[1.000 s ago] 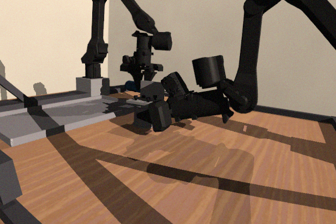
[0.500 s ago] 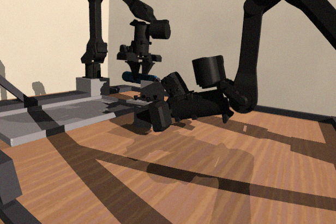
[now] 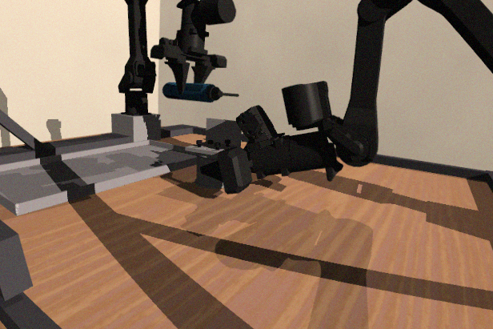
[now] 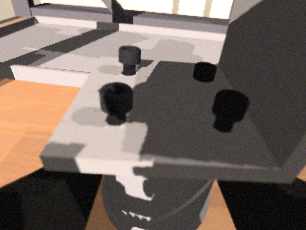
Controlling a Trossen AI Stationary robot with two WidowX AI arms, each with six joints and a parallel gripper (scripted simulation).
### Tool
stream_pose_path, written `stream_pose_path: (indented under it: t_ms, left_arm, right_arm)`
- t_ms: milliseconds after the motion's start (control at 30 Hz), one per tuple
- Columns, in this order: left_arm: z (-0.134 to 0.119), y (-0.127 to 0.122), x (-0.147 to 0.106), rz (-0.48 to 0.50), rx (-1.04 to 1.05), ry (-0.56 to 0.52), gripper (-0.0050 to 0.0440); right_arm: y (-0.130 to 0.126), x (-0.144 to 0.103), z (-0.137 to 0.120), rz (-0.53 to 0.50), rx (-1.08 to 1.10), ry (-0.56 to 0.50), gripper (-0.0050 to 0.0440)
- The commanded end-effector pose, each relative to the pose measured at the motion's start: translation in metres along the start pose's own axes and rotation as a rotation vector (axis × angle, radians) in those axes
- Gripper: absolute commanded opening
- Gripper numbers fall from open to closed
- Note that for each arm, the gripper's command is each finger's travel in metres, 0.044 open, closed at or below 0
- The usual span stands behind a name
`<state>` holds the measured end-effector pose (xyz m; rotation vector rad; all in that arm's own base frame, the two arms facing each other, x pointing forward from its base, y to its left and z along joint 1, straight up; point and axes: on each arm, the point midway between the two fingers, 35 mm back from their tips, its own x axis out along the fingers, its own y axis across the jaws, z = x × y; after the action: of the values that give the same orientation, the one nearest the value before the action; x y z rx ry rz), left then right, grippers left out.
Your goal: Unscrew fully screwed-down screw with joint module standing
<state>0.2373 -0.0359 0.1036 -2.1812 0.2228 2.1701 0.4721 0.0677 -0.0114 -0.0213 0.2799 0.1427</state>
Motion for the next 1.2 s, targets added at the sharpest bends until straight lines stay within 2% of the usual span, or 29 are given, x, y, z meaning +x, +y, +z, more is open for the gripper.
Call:
stream_pose_path:
  t_ms: [0,200,700,800,1167]
  left_arm:
    - [-0.008,0.009,-0.014,0.000,0.004,0.029,0.0162]
    - [-0.010,0.010,-0.014,-0.015,0.089,0.072,0.0162]
    - [-0.040,0.029,-0.002,-0.184,0.800,0.327,0.0162]
    - [-0.042,0.031,-0.002,-0.197,0.846,0.344,0.0162]
    - [-0.060,0.050,-0.006,-0.433,1.335,0.500,0.0162]
  right_arm:
    - [0.000,0.000,0.010,-0.001,0.001,-0.024,0.0241]
    - [0.000,0.000,0.010,-0.001,0.001,-0.024,0.0241]
    - [0.000,0.000,0.010,-0.001,0.001,-0.024,0.0241]
    - [0.000,0.000,0.010,-0.001,0.001,-0.024,0.0241]
    - [0.000,0.000,0.010,-0.001,0.001,-0.024,0.0241]
